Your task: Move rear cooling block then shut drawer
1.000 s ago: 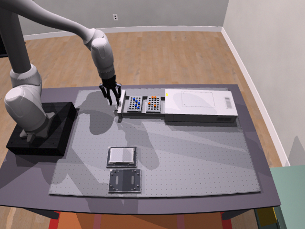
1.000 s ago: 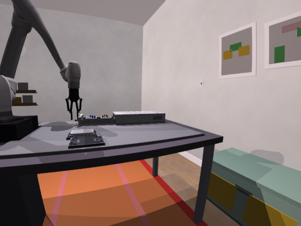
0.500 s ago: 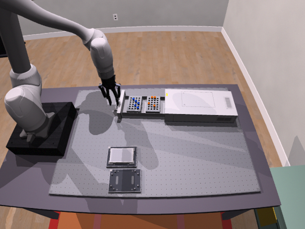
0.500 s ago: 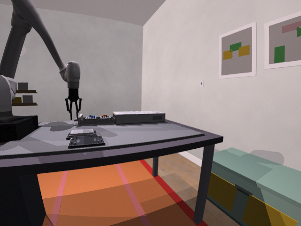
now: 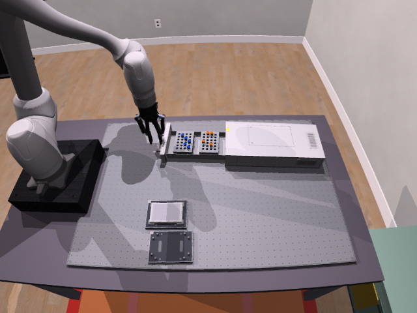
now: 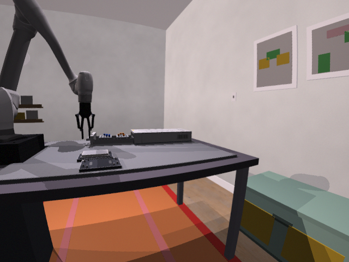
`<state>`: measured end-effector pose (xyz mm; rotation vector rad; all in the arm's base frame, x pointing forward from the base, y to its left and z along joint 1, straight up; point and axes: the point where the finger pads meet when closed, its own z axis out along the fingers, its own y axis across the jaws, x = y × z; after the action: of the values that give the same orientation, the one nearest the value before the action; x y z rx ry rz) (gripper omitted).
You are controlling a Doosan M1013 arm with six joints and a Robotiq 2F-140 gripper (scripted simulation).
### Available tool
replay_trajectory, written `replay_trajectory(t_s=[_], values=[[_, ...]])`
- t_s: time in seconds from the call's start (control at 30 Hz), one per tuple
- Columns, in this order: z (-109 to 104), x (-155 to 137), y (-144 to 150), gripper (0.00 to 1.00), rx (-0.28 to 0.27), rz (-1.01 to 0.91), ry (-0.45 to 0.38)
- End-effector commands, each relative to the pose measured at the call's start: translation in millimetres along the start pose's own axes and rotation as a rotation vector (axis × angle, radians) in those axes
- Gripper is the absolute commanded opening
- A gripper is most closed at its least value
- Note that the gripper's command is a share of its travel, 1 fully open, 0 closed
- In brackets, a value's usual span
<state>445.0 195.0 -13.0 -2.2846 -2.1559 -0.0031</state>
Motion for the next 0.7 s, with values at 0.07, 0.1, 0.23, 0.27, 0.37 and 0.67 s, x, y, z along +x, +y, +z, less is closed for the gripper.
replay_trajectory(t_s=[0.07,0.1,0.23,0.27,0.37,0.67], values=[[-0.3,0.2,0.0,0.34,0.000,0.000,0.001],[-0.3,0.2,0.0,0.34,0.000,0.000,0.001],[-0.3,0.2,0.0,0.34,0.000,0.000,0.001],[-0.3,0.2,0.0,0.34,0.000,0.000,0.001],[-0.3,0.2,0.0,0.34,0.000,0.000,0.001],[-2.9,0.2,0.0,0.34,0.000,0.000,0.001]])
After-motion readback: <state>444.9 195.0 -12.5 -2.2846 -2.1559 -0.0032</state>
